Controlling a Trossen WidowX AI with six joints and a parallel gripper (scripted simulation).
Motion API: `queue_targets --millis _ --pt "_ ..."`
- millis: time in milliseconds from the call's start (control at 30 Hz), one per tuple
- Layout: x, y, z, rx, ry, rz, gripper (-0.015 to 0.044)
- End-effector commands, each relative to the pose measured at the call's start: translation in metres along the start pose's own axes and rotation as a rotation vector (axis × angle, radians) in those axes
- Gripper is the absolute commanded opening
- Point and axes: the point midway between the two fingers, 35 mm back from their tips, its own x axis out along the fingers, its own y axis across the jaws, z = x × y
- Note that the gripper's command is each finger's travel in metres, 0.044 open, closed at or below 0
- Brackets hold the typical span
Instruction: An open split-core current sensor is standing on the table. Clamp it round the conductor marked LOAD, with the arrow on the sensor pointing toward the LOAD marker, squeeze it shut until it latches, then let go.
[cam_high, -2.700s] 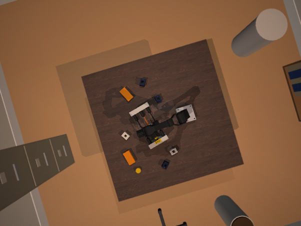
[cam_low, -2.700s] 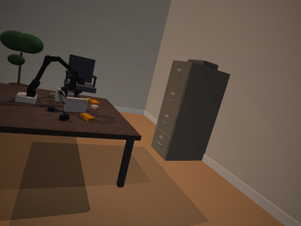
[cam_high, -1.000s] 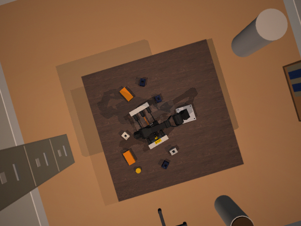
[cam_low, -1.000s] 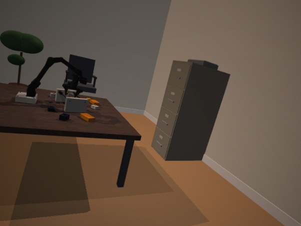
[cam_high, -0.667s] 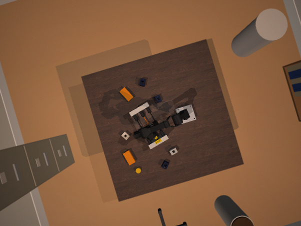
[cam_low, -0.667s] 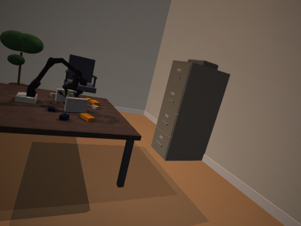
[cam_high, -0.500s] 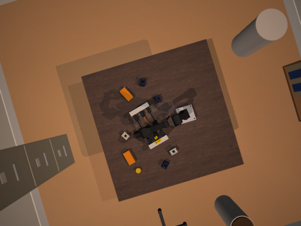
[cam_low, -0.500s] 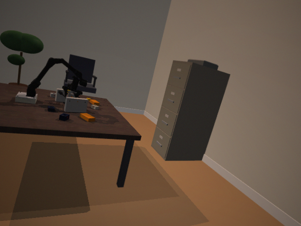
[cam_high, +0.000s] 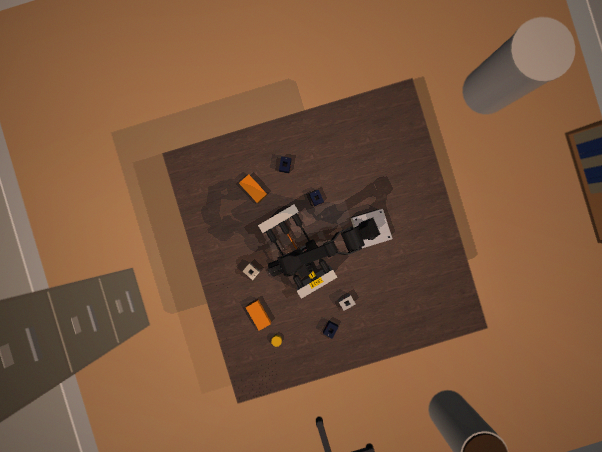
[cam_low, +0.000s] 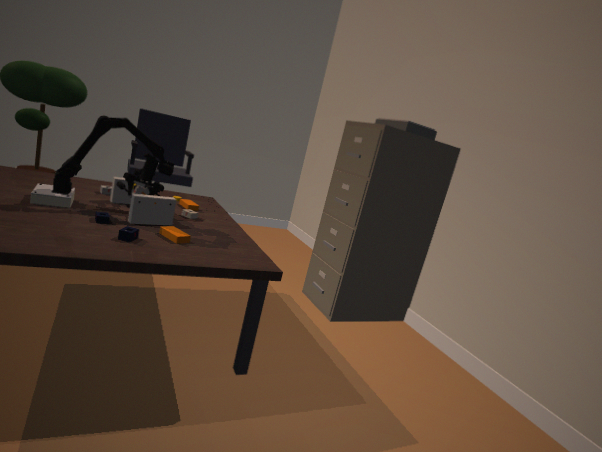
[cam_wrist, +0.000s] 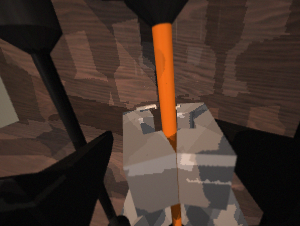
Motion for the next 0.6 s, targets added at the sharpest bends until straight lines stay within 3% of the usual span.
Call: queue_targets --millis 0,300,567 --pt "0.0027 0.0039 0.0001 -0.002 0.001 0.024 0.0440" --pt "0.0011 0.0047 0.0001 -0.001 0.001 0.163 0.0440" --pt "-0.0005 0.0080 0.0001 -0.002 0.001 0.167 0.0440"
